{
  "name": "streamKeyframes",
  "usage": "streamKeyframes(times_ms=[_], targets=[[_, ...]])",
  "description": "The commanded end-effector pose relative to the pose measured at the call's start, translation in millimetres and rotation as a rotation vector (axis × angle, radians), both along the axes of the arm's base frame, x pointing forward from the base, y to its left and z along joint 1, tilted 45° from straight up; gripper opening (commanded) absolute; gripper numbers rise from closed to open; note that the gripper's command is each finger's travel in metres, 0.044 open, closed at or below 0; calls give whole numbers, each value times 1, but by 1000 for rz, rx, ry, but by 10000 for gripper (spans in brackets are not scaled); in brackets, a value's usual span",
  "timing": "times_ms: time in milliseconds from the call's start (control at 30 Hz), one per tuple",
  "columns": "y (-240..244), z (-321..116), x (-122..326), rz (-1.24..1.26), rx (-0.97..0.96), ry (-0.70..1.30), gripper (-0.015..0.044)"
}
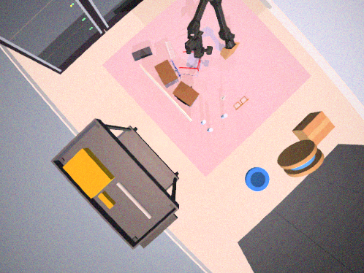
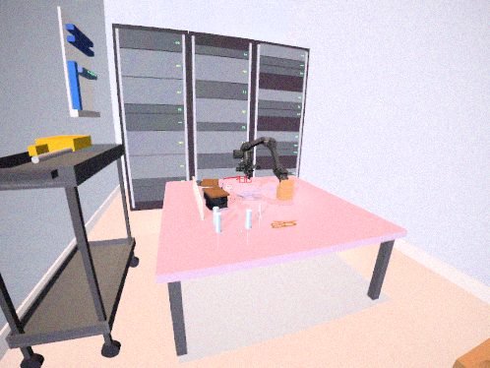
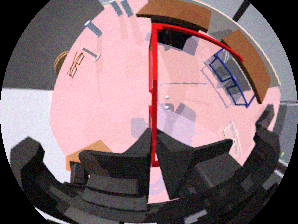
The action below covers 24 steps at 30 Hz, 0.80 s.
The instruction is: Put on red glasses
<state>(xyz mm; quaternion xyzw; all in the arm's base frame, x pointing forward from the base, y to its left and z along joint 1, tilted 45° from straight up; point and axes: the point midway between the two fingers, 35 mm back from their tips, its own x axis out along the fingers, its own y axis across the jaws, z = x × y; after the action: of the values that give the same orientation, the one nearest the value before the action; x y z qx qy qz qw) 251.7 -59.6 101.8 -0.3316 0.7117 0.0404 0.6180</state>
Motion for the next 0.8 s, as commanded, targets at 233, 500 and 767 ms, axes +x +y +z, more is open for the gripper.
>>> streamKeyframes(times_ms=[233, 500, 767], targets=[[-11, 22, -5, 254, 70, 33, 0], [-19, 38, -11, 457, 95, 47, 0], [-25, 55, -18, 666, 93, 52, 0]])
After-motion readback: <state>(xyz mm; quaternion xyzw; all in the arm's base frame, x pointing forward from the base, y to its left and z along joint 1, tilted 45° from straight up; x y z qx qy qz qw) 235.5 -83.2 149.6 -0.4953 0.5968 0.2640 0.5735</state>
